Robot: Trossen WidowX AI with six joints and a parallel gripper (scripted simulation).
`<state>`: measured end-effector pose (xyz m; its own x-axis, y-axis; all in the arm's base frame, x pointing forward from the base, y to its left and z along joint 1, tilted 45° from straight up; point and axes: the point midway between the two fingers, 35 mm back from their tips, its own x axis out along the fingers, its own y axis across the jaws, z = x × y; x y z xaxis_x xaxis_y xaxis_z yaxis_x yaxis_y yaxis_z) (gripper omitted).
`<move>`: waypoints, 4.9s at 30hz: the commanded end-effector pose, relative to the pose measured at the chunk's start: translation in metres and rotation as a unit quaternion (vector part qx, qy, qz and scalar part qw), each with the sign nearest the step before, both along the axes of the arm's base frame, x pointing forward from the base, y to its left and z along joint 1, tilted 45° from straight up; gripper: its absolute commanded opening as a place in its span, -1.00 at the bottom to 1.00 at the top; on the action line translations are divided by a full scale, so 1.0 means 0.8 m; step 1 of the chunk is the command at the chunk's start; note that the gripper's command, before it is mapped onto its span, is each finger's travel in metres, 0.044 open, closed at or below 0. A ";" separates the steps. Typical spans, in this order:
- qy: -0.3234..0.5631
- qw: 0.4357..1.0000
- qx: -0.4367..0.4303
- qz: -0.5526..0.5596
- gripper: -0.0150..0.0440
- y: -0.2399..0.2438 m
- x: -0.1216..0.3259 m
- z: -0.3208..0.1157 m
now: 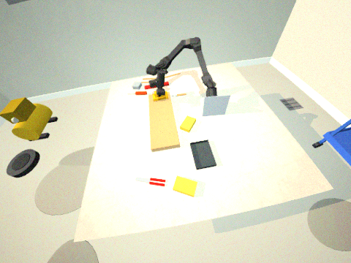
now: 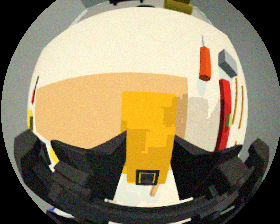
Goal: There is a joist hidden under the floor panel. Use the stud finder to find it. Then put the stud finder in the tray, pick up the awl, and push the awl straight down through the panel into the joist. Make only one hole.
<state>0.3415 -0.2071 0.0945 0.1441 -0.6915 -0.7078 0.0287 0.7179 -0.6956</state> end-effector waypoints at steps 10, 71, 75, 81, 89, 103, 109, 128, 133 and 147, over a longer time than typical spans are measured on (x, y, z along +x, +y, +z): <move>-0.009 1.000 -0.004 0.002 -0.49 0.068 0.014 0.080; 0.383 0.791 0.117 0.463 -0.49 0.537 -0.111 -0.319; 0.413 0.765 0.113 0.482 -0.49 0.550 -0.147 -0.345; 0.456 0.725 0.103 0.506 -0.49 0.560 -0.202 -0.382; 0.474 0.708 0.098 0.514 -0.49 0.557 -0.225 -0.401; 0.474 0.708 0.098 0.514 -0.49 0.527 -0.227 -0.437; 0.474 0.708 0.097 0.514 -0.49 0.513 -0.229 -0.452; 0.474 0.709 0.097 0.514 -0.49 0.482 -0.235 -0.483; 0.474 0.709 0.097 0.514 -0.49 0.477 -0.236 -0.488; 0.475 0.710 0.098 0.511 0.67 0.481 -0.236 -0.484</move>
<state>0.1526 0.1757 -0.2944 -0.1055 -0.4433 -0.8901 -0.9919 0.1104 0.0626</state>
